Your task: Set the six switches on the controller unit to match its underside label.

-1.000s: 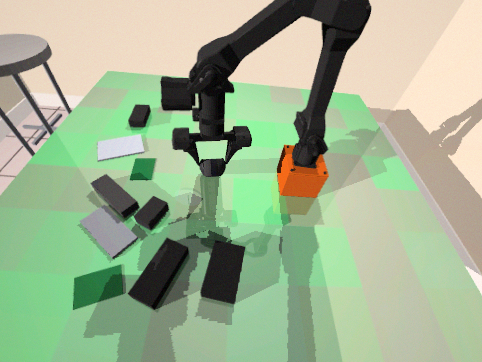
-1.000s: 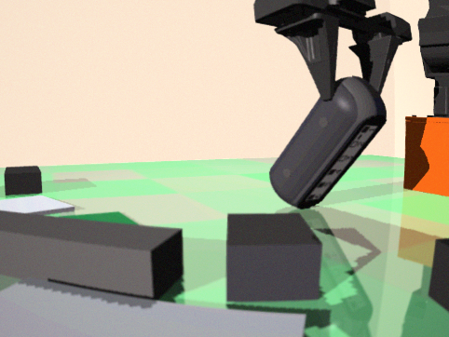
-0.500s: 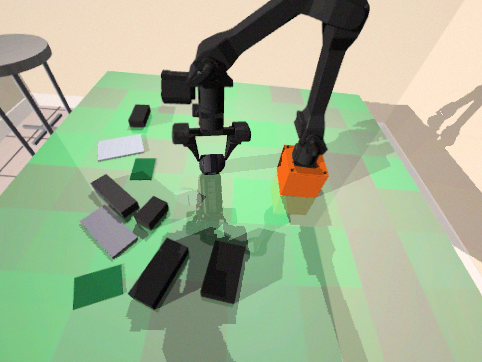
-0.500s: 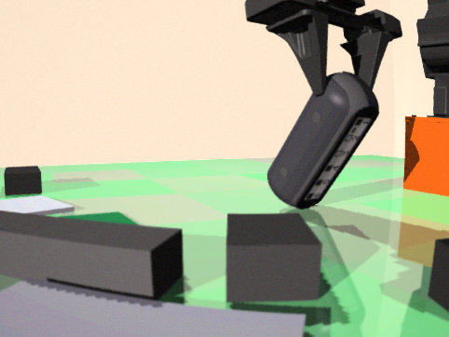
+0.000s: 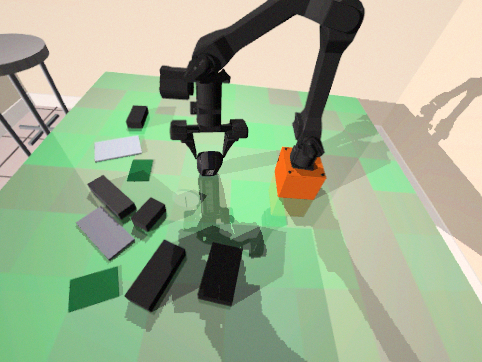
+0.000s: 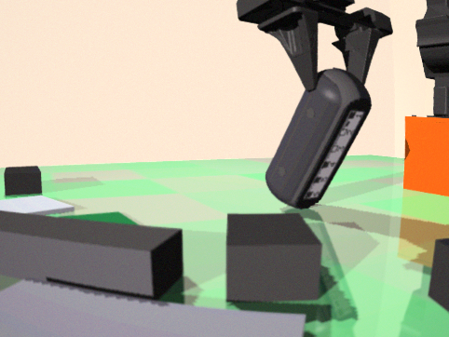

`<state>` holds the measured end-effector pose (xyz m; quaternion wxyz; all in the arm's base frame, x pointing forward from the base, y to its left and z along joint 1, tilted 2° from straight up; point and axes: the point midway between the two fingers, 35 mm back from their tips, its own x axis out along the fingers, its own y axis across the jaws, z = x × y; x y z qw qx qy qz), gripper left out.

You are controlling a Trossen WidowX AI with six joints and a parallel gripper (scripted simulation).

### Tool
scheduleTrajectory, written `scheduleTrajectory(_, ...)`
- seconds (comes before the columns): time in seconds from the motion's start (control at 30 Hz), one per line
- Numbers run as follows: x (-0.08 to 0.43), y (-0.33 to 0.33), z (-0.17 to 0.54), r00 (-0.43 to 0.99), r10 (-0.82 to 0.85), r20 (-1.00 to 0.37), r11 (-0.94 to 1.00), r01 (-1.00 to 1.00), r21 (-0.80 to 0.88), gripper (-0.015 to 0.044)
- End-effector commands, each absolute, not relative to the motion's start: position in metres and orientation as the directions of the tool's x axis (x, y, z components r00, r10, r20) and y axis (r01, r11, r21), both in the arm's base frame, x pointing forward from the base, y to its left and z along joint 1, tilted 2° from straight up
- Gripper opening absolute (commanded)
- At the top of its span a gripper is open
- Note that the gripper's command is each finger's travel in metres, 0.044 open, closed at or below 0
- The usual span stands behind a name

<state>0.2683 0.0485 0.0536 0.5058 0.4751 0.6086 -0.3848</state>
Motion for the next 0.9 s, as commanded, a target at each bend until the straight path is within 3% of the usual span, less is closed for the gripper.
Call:
scheduleTrajectory(0.0, 0.271, 0.042, 0.055, -0.033, 0.188, -0.982, 0.252, 0.968, 0.016, 0.0336)
scheduleTrajectory(0.87, 0.277, 0.02, 0.059, -0.046, 0.237, -0.97, 0.252, 0.968, 0.016, 0.0336)
